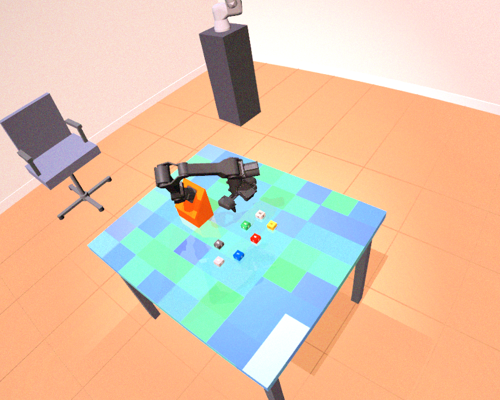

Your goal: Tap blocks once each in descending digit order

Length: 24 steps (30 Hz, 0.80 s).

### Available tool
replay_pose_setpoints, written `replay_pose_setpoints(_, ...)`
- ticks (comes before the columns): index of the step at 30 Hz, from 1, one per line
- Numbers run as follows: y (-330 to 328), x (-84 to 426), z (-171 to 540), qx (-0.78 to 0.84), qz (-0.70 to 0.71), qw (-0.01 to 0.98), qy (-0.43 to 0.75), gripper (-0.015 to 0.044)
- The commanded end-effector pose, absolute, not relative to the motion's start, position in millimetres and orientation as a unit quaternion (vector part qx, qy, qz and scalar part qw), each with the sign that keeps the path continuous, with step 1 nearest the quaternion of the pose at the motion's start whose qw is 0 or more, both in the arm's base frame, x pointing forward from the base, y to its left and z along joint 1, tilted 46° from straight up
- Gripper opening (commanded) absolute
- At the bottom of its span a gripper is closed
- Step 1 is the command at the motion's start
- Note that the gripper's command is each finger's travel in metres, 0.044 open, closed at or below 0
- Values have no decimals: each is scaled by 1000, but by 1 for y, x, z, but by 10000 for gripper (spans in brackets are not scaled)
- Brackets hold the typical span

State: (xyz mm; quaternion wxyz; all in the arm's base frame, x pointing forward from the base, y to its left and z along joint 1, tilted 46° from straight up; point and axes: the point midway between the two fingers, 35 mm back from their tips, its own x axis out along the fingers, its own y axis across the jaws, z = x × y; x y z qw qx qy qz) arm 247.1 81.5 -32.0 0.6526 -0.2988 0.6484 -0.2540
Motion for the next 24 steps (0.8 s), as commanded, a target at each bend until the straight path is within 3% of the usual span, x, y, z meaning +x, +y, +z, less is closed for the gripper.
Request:
replay_pose_setpoints(1,83,248,-33,-295,-254,653,649,400)
replay_pose_setpoints(7,84,249,-35,-295,-254,653,649,400)
replay_pose_setpoints(15,140,278,-90,-294,-253,655,649,400)
replay_pose_setpoints(24,142,278,-91,-294,-253,655,649,400)
